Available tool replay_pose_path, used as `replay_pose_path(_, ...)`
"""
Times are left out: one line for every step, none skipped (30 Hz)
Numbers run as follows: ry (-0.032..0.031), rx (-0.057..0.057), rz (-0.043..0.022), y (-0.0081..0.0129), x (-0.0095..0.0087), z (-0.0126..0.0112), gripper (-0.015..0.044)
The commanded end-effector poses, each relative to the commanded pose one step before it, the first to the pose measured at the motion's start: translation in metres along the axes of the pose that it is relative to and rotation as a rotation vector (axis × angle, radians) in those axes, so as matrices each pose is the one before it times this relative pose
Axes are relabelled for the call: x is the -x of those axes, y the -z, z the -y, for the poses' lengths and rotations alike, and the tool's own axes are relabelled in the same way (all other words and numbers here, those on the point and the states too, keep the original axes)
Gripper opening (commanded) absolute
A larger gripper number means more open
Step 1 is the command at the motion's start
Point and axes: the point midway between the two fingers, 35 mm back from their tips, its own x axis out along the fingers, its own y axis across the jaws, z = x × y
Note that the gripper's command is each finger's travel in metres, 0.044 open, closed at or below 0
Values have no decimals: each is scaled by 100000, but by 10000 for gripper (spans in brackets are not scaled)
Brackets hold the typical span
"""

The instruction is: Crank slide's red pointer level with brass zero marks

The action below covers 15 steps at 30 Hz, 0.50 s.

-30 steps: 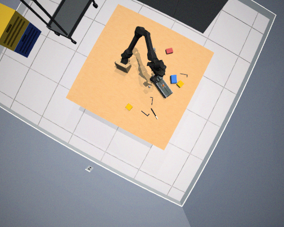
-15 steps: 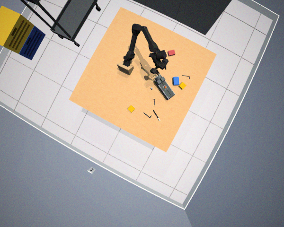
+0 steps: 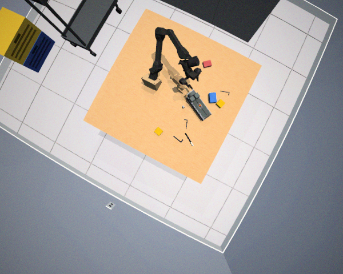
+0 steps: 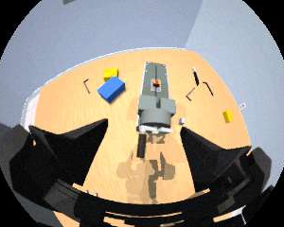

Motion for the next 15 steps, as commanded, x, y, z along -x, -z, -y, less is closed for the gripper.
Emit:
replay_pose_path(630, -304, -957, 1463, -1167, 186, 440)
replay_pose_path(-4, 12, 10, 348, -329, -4, 440)
replay_pose_path(-16, 6, 15, 353, -321, -3, 440)
replay_pose_path(-56, -84, 19, 352, -311, -4, 440)
replay_pose_path(-68, -89, 23, 357, -304, -1, 440)
replay_pose_path(-79, -94, 26, 361, -296, 1, 440)
replay_pose_path(-72, -79, 23, 295, -233, 3, 440)
replay_pose_path(-47, -49, 15, 178, -137, 3, 440)
replay_pose_path(-16, -17, 5, 60, -45, 1, 440)
replay_pose_path(3, 1, -2, 16, -21, -1, 440)
replay_pose_path(8, 1, -6, 49, -63, -2, 440)
replay_pose_path(12, 2, -9, 82, -104, -3, 440)
replay_pose_path(14, 2, -11, 101, -127, -4, 440)
replay_pose_path(13, 2, -10, 102, -126, -4, 440)
replay_pose_path(12, 2, -9, 103, -125, -4, 440)
